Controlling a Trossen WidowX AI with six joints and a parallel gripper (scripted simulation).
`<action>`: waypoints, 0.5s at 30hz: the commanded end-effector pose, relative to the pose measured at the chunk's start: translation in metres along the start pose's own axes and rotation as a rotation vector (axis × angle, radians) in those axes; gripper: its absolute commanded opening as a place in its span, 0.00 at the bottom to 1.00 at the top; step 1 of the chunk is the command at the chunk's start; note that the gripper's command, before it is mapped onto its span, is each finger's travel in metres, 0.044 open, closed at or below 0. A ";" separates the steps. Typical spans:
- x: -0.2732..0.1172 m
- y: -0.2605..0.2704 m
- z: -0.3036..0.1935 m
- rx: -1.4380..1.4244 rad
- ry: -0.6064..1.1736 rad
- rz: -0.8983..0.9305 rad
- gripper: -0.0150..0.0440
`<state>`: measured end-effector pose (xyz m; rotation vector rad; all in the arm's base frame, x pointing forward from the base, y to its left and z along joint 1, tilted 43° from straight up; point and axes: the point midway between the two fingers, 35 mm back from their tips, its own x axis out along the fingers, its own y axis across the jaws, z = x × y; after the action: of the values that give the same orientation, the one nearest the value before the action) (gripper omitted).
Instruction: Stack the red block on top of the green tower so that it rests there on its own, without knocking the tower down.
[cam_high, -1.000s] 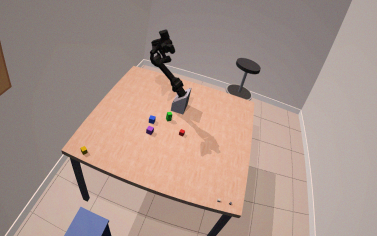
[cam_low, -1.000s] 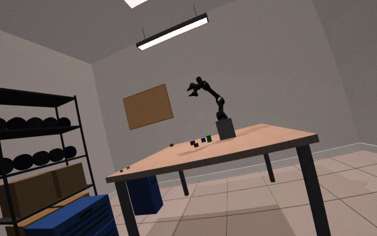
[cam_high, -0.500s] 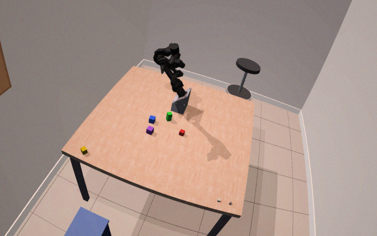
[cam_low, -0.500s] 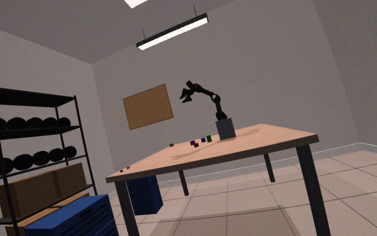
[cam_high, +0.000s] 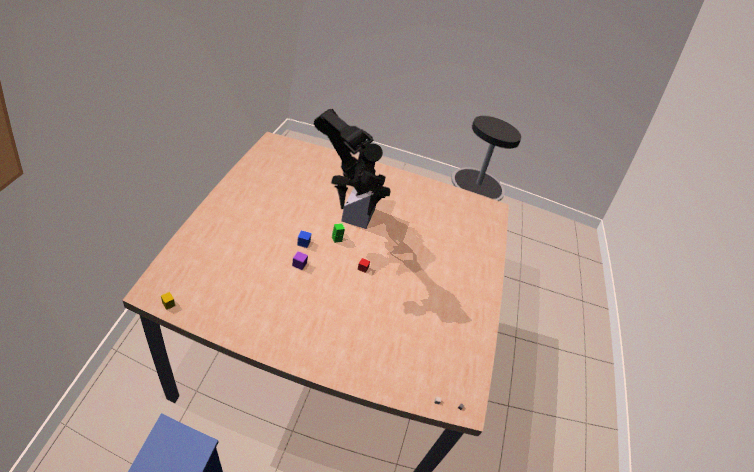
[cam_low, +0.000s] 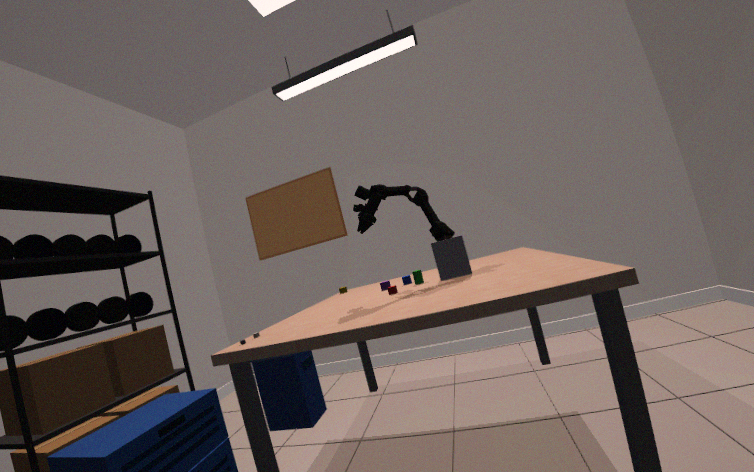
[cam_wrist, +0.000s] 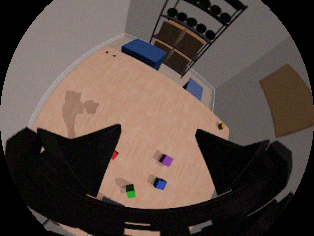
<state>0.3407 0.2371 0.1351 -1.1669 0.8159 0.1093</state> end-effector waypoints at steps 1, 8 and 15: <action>0.032 0.026 -0.023 0.094 0.113 0.045 1.00; 0.082 0.071 -0.073 0.318 0.347 0.086 1.00; 0.116 0.113 -0.135 0.545 0.611 0.057 1.00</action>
<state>0.3145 0.1531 -0.0214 -0.7126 1.2488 -0.3165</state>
